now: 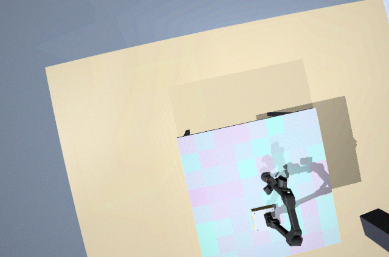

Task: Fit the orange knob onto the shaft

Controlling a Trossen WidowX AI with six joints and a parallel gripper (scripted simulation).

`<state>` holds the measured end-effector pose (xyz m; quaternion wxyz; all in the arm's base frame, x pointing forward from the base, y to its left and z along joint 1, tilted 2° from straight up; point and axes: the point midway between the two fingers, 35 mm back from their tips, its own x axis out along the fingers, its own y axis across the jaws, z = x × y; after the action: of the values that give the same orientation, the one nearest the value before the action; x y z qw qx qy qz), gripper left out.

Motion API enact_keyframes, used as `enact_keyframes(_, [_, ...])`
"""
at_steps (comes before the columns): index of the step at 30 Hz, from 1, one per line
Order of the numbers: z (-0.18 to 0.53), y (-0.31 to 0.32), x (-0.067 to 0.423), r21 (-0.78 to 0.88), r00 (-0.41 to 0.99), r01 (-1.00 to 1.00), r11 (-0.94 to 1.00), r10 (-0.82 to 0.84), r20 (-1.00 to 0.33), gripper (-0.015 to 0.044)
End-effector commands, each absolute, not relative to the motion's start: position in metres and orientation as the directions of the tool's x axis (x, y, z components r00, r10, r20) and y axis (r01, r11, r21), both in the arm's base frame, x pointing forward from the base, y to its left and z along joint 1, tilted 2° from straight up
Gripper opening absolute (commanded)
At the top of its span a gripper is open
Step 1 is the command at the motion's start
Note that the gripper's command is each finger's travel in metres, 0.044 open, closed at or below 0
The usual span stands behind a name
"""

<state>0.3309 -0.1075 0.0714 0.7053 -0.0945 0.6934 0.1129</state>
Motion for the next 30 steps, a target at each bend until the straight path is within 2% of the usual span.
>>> enact_keyframes(1, [0.07, -0.1078, 0.3305, 0.018, 0.014, -0.311, 0.95, 0.023, -1.0, 0.0])
enact_keyframes(30, [0.0675, -0.1079, 0.3294, 0.018, 0.014, -0.311, 0.95, 0.023, -1.0, 0.0])
